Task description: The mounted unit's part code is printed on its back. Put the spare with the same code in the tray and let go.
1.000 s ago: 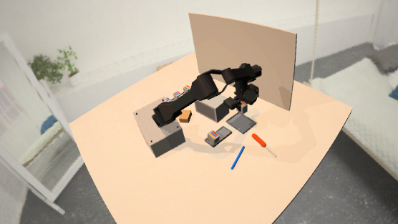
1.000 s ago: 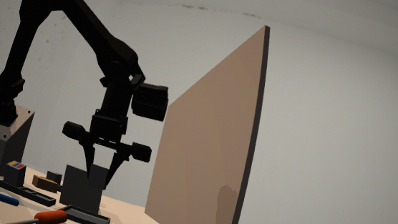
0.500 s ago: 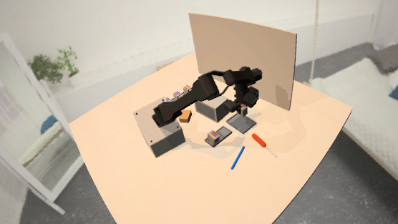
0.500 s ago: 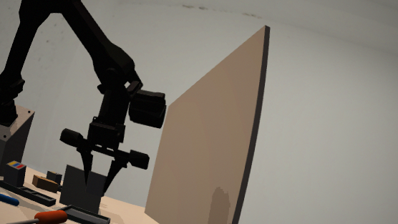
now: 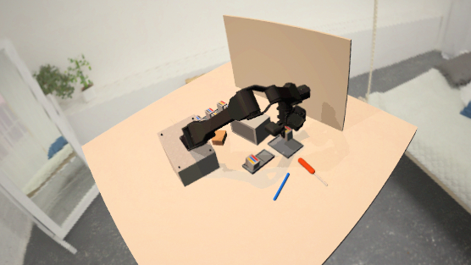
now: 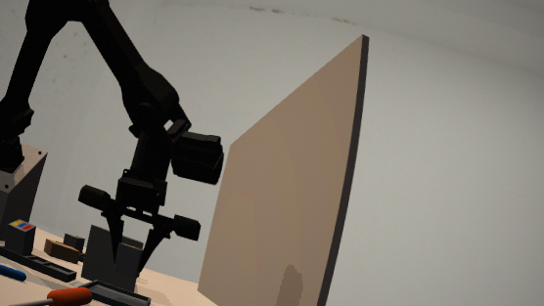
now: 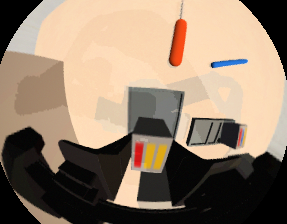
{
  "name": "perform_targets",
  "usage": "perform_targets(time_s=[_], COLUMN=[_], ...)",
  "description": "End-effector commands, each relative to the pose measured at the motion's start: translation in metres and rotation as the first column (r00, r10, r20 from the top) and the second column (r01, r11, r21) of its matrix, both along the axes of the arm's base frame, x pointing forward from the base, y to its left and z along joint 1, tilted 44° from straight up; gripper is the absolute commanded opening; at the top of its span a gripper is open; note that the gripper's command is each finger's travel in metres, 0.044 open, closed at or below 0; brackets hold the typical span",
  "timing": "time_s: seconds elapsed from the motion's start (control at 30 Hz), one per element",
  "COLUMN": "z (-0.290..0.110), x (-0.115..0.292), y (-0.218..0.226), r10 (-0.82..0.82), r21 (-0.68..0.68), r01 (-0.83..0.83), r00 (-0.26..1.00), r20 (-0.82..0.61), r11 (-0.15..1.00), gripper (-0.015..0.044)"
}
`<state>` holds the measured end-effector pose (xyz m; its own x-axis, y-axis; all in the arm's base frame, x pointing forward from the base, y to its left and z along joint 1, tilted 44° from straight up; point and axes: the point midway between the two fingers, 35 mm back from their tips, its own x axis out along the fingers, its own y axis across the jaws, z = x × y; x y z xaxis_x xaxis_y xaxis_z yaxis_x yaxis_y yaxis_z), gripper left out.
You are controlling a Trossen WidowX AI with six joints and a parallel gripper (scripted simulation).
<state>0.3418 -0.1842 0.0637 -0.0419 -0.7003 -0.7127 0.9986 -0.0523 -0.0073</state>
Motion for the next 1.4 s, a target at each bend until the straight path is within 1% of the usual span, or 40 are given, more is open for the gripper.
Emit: perform_targets(time_s=[0.0,1.1,1.37], z=[-0.007,-0.024,-0.021], x=[-0.003,-0.010,-0.009], y=[-0.003,-0.022,-0.022], r10=[0.002,0.002,-0.001], r21=[0.005,-0.003,-0.008], r01=[-0.002,-0.002,0.001], r00=[1.000,1.000,1.000], r20=[-0.014,-0.015,-0.006], r11=[1.000,1.000,1.000], gripper=[0.0000,0.0000,0.0210])
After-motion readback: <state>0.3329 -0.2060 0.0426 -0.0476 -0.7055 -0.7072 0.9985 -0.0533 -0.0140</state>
